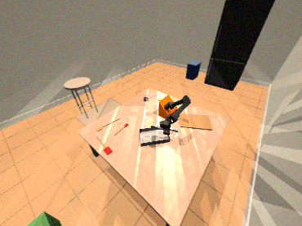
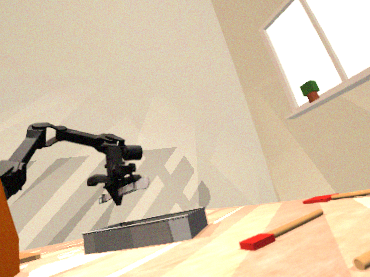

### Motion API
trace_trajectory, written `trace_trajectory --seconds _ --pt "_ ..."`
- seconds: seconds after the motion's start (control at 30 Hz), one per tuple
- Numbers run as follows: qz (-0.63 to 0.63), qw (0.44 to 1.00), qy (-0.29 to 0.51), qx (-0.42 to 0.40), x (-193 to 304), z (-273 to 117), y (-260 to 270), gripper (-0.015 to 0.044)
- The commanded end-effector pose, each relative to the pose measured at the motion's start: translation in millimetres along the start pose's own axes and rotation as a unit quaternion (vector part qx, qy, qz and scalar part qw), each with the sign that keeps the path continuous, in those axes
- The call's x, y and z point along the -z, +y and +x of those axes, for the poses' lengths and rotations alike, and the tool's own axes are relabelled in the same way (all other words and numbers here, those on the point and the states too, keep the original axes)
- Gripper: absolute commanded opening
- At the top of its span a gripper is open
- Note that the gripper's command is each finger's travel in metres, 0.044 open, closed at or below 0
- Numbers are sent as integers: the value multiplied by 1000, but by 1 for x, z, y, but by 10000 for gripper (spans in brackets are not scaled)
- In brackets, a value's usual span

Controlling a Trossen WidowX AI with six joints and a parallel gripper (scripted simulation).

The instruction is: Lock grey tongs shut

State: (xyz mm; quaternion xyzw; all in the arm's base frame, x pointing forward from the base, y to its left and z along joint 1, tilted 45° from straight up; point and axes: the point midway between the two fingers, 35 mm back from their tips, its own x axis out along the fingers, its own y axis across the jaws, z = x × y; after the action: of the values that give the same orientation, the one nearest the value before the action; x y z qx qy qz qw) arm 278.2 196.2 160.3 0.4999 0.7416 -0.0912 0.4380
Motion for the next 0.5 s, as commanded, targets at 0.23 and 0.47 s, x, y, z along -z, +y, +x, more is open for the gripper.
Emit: trace_trajectory --seconds 0.23,0.47 --pt "-223 975 -8 -1 23 -2 -4 -150" --pt "-364 932 -9 1 39 -1 -8 -150"
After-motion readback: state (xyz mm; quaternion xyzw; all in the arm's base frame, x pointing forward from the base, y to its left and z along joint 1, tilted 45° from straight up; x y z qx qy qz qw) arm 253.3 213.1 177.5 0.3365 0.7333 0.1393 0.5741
